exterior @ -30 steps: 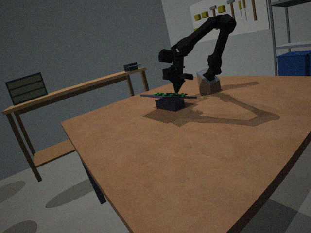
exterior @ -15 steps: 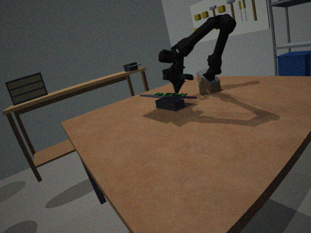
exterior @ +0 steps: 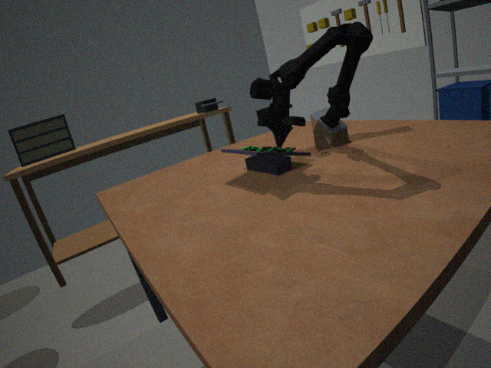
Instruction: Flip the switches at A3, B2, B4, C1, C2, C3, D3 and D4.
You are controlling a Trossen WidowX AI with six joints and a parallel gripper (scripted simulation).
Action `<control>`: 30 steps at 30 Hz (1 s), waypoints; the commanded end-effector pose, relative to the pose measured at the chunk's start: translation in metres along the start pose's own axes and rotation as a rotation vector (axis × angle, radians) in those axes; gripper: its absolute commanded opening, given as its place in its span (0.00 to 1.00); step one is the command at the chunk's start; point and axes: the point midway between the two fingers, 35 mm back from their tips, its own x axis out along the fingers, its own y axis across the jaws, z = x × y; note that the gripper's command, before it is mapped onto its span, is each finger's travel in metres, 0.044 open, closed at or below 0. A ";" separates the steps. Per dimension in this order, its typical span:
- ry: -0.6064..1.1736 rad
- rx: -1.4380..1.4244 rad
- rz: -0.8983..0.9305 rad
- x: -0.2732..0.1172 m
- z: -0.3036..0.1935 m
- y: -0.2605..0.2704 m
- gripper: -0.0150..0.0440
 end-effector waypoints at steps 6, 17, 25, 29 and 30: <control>0.013 -0.003 -0.003 -0.061 0.004 -0.001 0.25; 0.012 -0.004 -0.005 -0.062 0.004 -0.029 0.25; -0.015 -0.004 -0.003 -0.027 0.003 -0.029 0.25; -0.015 -0.004 -0.002 -0.022 0.003 -0.029 0.25; -0.015 -0.004 -0.002 -0.018 0.003 -0.028 0.25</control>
